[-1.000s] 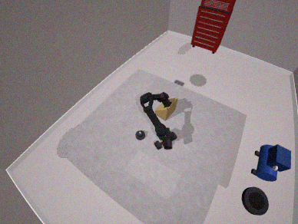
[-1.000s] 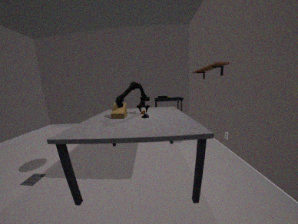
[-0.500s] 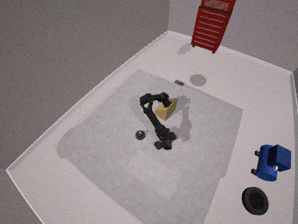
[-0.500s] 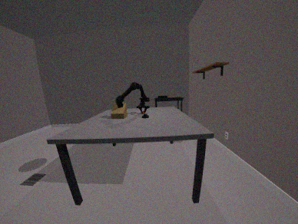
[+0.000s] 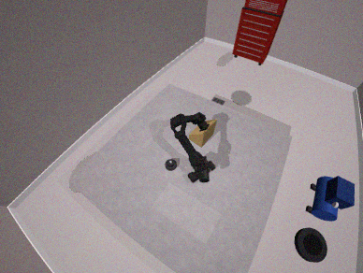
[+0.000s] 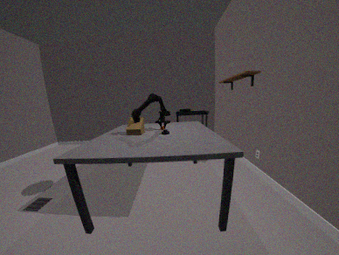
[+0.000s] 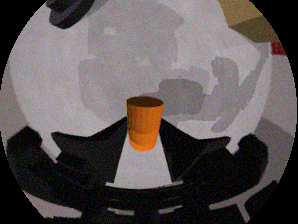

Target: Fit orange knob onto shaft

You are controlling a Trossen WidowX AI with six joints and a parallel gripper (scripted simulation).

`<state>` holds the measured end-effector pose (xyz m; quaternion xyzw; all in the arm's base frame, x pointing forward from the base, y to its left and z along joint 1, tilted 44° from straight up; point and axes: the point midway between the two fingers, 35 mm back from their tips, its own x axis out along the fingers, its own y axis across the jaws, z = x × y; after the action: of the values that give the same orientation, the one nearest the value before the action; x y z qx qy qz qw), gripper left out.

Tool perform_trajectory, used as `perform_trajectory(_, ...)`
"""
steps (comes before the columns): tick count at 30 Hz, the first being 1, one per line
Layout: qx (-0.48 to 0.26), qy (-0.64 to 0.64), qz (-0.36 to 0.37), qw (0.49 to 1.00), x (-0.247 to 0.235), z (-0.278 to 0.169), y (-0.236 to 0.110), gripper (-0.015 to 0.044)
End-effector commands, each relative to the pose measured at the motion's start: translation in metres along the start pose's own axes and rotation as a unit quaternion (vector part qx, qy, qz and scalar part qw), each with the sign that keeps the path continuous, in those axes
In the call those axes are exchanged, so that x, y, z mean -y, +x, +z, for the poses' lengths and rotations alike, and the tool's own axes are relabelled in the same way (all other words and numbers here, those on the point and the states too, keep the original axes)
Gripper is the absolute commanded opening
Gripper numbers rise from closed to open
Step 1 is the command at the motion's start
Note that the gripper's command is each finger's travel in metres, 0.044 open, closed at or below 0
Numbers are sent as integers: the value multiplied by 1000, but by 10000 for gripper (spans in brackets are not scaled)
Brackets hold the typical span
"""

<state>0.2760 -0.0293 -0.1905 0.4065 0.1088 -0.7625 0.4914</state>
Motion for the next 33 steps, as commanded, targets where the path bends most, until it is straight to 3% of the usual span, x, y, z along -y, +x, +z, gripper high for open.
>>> perform_trajectory(1, 1, -3, 1, 1000, 0, 0, 0, 179)
perform_trajectory(11, 0, -5, 1, 1000, 0, 0, -15, 179)
perform_trajectory(23, 1, -191, 1, 982, 0, 0, -15, 179)
perform_trajectory(33, 1, -241, 1, 970, 0, 0, -15, 179)
